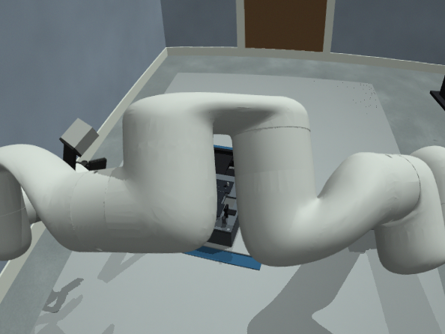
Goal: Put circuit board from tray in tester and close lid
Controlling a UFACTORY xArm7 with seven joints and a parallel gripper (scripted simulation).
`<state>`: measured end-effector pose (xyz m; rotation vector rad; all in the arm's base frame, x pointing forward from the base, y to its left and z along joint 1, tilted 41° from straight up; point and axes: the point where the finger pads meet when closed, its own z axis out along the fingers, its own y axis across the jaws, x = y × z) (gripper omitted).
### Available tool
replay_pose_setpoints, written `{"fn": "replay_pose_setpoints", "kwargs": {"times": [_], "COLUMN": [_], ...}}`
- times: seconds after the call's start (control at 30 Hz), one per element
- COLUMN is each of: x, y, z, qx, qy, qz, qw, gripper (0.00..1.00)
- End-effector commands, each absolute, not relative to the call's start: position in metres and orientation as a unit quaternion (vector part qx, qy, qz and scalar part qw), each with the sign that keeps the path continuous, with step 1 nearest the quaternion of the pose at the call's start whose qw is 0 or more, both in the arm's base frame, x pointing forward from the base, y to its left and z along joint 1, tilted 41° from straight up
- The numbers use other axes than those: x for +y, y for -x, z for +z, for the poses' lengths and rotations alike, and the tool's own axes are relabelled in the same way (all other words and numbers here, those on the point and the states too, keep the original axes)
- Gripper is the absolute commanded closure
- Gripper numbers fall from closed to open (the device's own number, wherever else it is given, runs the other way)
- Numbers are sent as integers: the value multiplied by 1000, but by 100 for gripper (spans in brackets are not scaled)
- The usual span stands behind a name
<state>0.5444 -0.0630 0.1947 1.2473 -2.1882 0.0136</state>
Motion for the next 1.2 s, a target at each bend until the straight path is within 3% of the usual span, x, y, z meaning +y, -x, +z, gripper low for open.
{"fn": "replay_pose_setpoints", "kwargs": {"times": [0.0, 1.17], "x": [-65, -62], "y": [-545, -541], "z": [197, 206], "qx": [-828, -795], "qy": [-470, -536], "qz": [6, -18], "qw": [305, 283], "gripper": [0, 0]}}
